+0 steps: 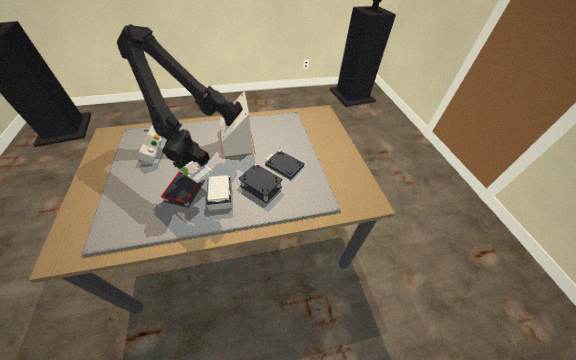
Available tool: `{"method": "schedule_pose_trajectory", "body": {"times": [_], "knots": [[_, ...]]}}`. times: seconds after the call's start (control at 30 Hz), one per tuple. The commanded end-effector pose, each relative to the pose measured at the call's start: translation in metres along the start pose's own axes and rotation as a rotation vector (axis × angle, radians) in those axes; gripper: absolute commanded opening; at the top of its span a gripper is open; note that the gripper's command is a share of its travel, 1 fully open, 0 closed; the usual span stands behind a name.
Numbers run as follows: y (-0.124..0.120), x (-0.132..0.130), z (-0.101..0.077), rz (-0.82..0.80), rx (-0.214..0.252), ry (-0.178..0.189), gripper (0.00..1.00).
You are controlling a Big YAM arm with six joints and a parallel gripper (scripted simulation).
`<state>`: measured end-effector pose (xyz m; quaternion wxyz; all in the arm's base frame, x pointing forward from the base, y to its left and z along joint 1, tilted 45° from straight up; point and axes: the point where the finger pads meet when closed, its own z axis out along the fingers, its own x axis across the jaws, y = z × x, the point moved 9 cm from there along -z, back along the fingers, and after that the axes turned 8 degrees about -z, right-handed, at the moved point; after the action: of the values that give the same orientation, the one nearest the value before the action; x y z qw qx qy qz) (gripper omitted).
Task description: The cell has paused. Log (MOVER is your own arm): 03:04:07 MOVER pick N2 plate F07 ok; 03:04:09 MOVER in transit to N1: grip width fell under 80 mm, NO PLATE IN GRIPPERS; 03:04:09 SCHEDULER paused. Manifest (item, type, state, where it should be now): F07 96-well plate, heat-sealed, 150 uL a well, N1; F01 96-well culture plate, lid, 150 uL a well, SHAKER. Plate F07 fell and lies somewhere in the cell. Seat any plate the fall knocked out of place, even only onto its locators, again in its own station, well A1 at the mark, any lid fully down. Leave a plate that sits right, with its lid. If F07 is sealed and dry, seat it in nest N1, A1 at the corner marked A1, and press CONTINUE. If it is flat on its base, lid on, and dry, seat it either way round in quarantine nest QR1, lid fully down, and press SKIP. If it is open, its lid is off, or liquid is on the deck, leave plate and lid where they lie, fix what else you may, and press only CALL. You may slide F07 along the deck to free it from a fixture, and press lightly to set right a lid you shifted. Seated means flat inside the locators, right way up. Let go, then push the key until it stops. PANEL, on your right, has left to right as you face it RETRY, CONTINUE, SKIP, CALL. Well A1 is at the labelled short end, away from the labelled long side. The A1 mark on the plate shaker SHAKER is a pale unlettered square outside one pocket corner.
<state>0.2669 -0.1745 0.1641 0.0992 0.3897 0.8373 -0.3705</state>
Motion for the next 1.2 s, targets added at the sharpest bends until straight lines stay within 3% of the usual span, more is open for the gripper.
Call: {"method": "schedule_pose_trajectory", "body": {"times": [0.0,0.3,0.4,1.17], "knots": [[0.011,0.004,-0.002,0.011,-0.008,-0.008,0.0],[0.024,0.011,-0.002,0.011,-0.008,-0.009,0.0],[0.019,0.009,-0.003,0.035,-0.007,-0.012,0.0],[0.058,0.023,-0.004,0.017,-0.012,-0.015,0.0]]}}
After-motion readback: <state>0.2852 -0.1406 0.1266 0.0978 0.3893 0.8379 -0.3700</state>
